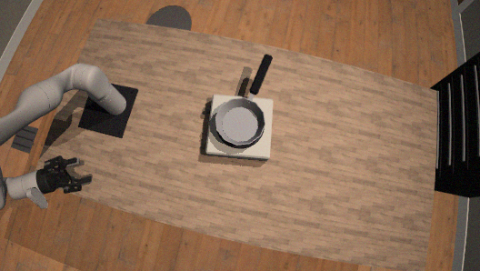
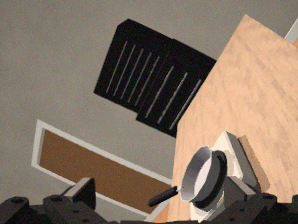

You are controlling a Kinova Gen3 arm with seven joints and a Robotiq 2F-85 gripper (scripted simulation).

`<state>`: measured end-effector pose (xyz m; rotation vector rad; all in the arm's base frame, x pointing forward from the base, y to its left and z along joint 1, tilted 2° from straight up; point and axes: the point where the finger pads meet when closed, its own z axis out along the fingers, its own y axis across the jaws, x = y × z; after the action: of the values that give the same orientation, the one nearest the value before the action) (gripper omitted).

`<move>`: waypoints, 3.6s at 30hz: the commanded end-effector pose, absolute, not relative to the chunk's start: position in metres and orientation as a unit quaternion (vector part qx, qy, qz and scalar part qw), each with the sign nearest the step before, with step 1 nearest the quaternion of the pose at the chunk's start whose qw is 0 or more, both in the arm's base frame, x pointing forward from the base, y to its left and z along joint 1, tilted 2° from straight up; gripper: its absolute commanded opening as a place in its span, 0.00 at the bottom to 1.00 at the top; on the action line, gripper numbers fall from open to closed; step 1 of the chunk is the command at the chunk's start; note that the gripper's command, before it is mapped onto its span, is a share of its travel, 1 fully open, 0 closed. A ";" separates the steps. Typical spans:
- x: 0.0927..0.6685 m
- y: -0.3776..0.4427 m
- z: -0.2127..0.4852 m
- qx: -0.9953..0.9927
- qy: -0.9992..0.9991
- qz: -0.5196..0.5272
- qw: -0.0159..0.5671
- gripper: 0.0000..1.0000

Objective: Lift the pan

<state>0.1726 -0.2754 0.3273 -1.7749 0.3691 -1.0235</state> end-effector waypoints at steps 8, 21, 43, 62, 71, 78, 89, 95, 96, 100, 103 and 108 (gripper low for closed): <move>0.173 -0.275 0.328 -0.736 0.153 -0.425 0.505 1.00; 0.173 -0.275 0.328 -0.736 0.152 -0.424 0.505 1.00; 0.216 -0.214 0.312 -0.792 0.036 -0.393 0.466 1.00; 0.301 -0.090 0.282 -0.857 -0.198 -0.311 0.361 1.00; 0.336 -0.042 0.271 -0.864 -0.284 -0.273 0.312 1.00; 0.363 -0.004 0.260 -0.864 -0.352 -0.235 0.271 1.00; 0.409 0.060 0.243 -0.849 -0.460 -0.170 0.198 1.00; 0.434 0.096 0.235 -0.833 -0.512 -0.142 0.155 1.00; 0.434 0.096 0.235 -0.833 -0.512 -0.142 0.155 1.00; 0.449 0.119 0.230 -0.819 -0.545 -0.122 0.127 1.00; 0.454 0.125 0.228 -0.815 -0.555 -0.115 0.118 1.00; 0.472 0.151 0.221 -0.797 -0.591 -0.086 0.084 1.00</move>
<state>0.4660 0.1190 0.2279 -2.4352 -1.6811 -0.3012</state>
